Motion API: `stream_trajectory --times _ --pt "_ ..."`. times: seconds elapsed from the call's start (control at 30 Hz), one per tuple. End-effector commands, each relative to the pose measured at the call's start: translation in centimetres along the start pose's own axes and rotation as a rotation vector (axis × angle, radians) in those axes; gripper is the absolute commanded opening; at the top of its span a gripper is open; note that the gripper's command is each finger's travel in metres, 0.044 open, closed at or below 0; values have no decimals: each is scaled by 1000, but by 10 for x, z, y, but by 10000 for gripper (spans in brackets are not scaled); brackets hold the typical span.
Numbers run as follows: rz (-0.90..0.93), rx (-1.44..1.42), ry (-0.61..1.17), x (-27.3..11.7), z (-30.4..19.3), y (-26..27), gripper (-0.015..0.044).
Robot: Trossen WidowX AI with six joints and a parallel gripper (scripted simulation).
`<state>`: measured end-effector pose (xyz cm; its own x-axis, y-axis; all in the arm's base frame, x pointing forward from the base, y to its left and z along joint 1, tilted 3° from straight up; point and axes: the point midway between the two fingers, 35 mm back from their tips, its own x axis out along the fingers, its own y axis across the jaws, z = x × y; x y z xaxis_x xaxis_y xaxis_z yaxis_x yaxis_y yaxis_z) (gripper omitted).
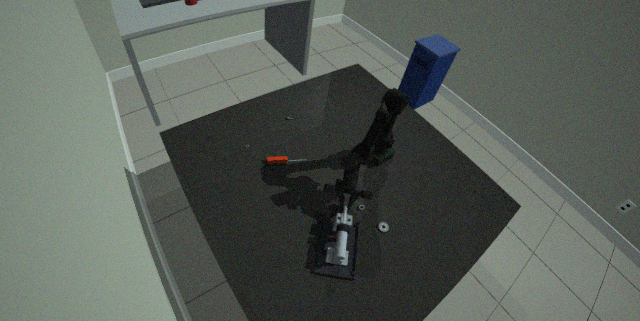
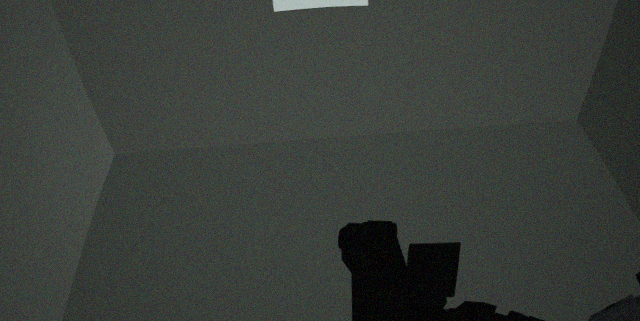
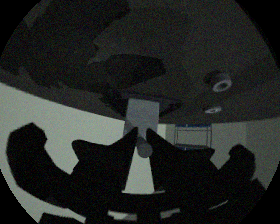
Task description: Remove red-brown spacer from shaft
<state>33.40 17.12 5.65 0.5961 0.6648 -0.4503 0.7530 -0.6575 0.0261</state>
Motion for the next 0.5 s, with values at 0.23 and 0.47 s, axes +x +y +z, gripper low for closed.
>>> stream_trajectory --times 0.23,0.47 --pt "-1 -1 4 4 -4 0 0" --pt "-1 -1 4 6 -5 0 0"
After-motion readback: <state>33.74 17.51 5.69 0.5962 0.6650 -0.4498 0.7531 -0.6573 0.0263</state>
